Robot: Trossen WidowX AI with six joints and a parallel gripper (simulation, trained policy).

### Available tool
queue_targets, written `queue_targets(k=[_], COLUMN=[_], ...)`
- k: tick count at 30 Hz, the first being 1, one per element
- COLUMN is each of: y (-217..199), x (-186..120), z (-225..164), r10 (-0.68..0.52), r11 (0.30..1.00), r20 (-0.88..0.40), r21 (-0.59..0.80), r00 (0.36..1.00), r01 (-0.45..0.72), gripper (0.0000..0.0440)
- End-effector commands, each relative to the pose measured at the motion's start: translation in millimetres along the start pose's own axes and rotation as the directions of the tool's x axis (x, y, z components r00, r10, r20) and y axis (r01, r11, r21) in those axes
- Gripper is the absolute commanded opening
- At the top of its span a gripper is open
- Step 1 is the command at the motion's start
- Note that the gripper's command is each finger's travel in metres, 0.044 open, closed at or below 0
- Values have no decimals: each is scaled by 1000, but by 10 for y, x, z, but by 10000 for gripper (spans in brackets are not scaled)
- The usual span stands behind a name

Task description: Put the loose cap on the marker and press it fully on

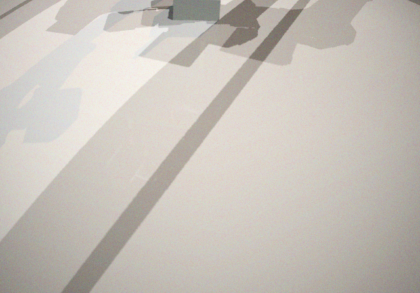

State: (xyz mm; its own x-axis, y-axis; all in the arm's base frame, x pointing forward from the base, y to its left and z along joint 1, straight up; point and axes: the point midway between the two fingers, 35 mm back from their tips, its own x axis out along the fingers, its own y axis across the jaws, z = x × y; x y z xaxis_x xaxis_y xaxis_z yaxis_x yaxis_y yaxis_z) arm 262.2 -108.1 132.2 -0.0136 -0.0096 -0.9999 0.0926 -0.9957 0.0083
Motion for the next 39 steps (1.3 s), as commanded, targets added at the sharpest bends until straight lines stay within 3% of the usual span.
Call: queue_targets(k=[1, 21, 39], y=[-88, -777, -937], x=[-126, -458, -368], z=[-67, -152, -57], r10=[6, -22, -32], r11=[1000, 998, 997], r20=[-28, -15, 48], r21=[-3, -63, -75], r00=[1000, 1000, 998], r01=[-6, 21, 36], gripper=[68, 34, 0])
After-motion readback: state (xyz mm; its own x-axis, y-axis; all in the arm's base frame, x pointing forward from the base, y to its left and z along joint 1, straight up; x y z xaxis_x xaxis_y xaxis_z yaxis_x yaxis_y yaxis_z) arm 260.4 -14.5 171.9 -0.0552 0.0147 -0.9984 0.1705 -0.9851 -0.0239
